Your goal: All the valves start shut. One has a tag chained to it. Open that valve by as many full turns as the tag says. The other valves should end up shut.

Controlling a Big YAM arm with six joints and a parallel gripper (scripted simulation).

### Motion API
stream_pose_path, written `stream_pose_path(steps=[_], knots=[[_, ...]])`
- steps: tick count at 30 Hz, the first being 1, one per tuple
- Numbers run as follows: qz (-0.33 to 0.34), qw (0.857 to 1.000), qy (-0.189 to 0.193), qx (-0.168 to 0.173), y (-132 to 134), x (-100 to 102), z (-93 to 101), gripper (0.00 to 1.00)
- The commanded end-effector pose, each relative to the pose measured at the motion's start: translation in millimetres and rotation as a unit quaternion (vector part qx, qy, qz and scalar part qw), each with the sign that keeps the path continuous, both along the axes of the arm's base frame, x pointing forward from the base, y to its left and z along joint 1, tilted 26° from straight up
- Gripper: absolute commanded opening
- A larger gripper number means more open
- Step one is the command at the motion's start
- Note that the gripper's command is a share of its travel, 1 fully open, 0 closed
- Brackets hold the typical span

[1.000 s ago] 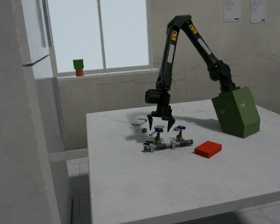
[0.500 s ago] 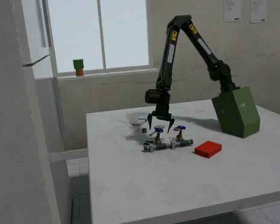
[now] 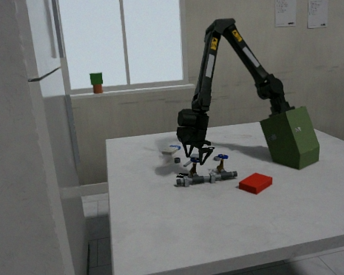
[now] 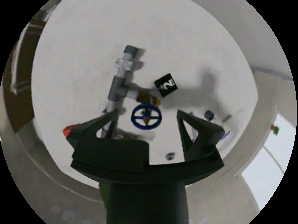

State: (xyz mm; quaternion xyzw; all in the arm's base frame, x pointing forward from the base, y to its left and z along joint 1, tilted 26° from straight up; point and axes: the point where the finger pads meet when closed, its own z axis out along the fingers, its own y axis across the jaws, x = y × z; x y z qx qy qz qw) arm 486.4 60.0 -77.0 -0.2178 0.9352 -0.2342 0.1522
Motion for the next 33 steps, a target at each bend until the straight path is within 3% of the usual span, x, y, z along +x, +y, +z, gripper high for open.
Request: stream_pose_path(steps=[1, 6, 12, 14, 15, 18, 22, 29, 33], knots=[[-0.151, 0.984, -0.064, 0.064, -3.9, 5.4, -3.8, 1.00], [-0.262, 0.950, -0.119, 0.118, -3.9, 5.3, -3.8, 1.00], [-0.390, 0.884, -0.182, 0.182, -3.1, 8.0, -2.4, 1.00], [-0.390, 0.884, -0.182, 0.182, -3.1, 8.0, -2.4, 1.00], [-0.441, 0.849, -0.204, 0.206, -3.0, 8.5, -2.1, 1.00], [-0.497, 0.804, -0.229, 0.232, -3.0, 8.5, -2.1, 1.00], [-0.571, 0.732, -0.260, 0.265, -3.0, 8.4, -2.2, 1.00], [-0.686, 0.587, -0.303, 0.305, -3.1, 8.3, -2.2, 1.00], [-0.689, 0.583, -0.304, 0.305, -3.1, 8.3, -2.2, 1.00]])
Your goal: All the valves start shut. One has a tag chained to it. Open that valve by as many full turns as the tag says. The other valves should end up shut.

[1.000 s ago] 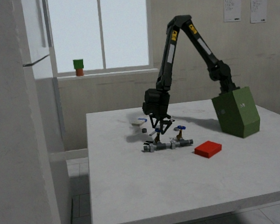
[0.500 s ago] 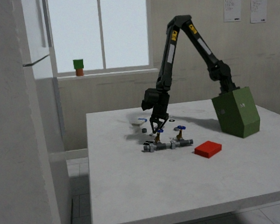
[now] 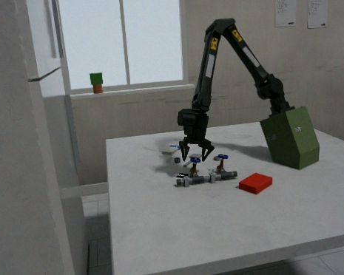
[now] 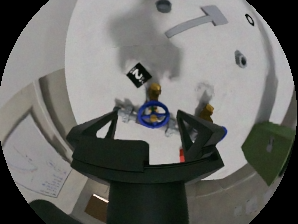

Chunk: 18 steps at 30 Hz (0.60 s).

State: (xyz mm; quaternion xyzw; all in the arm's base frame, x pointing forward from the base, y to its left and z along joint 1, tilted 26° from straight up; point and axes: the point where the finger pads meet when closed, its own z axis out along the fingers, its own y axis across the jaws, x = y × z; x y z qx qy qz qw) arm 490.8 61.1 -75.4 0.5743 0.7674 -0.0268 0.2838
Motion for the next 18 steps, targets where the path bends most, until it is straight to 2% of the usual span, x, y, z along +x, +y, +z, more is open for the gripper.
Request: stream_pose_path(steps=[1, 7, 8, 18], knots=[[-0.072, 0.997, -0.013, 0.023, -4.1, 3.9, -3.9, 1.00], [-0.072, 0.997, -0.013, 0.024, -4.1, 3.8, -4.0, 1.00], [-0.072, 0.997, -0.013, 0.024, -4.1, 3.8, -4.0, 0.00], [-0.072, 0.997, -0.017, 0.025, -4.0, 3.8, -4.6, 0.00]])
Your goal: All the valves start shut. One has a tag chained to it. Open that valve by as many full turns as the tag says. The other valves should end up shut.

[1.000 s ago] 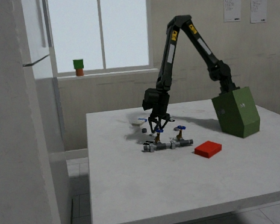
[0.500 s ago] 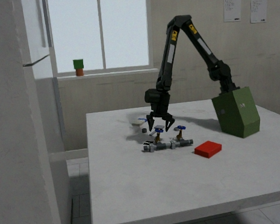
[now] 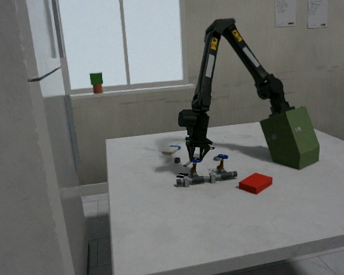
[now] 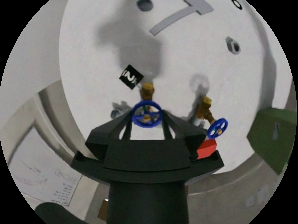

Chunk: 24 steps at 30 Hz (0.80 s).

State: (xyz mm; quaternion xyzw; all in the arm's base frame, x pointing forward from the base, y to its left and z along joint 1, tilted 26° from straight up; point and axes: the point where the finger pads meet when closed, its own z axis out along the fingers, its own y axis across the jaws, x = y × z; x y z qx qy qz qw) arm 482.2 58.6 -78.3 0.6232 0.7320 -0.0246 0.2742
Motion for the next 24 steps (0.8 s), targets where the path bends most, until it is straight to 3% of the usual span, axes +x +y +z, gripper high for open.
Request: stream_pose_path(steps=[1, 24], knots=[[-0.015, 1.000, -0.012, 0.005, -1.5, 12.4, -1.6, 0.00], [0.014, 1.000, 0.001, -0.008, -1.5, 12.4, -1.6, 0.00]])
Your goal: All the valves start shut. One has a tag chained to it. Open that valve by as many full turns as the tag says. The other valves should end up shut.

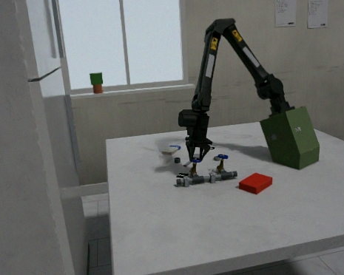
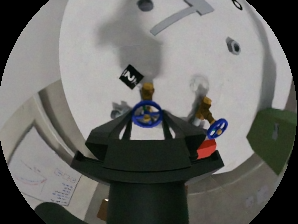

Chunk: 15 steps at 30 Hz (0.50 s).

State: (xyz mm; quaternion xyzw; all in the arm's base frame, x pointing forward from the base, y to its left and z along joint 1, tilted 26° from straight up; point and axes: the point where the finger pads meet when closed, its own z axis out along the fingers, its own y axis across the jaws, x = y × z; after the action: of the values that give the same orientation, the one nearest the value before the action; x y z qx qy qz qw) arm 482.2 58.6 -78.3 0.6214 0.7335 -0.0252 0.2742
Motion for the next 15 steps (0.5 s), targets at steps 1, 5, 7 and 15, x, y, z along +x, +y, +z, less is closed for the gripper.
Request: stream_pose_path(steps=[1, 5, 7, 15], knots=[[0.018, 1.000, 0.003, -0.010, -1.5, 12.4, -1.6, 0.00], [0.051, 0.998, 0.018, -0.025, -1.5, 12.4, -1.6, 0.00], [0.051, 0.998, 0.018, -0.025, -1.5, 12.4, -1.6, 0.00], [0.170, 0.980, 0.071, -0.077, -1.5, 12.5, -1.6, 0.00]])
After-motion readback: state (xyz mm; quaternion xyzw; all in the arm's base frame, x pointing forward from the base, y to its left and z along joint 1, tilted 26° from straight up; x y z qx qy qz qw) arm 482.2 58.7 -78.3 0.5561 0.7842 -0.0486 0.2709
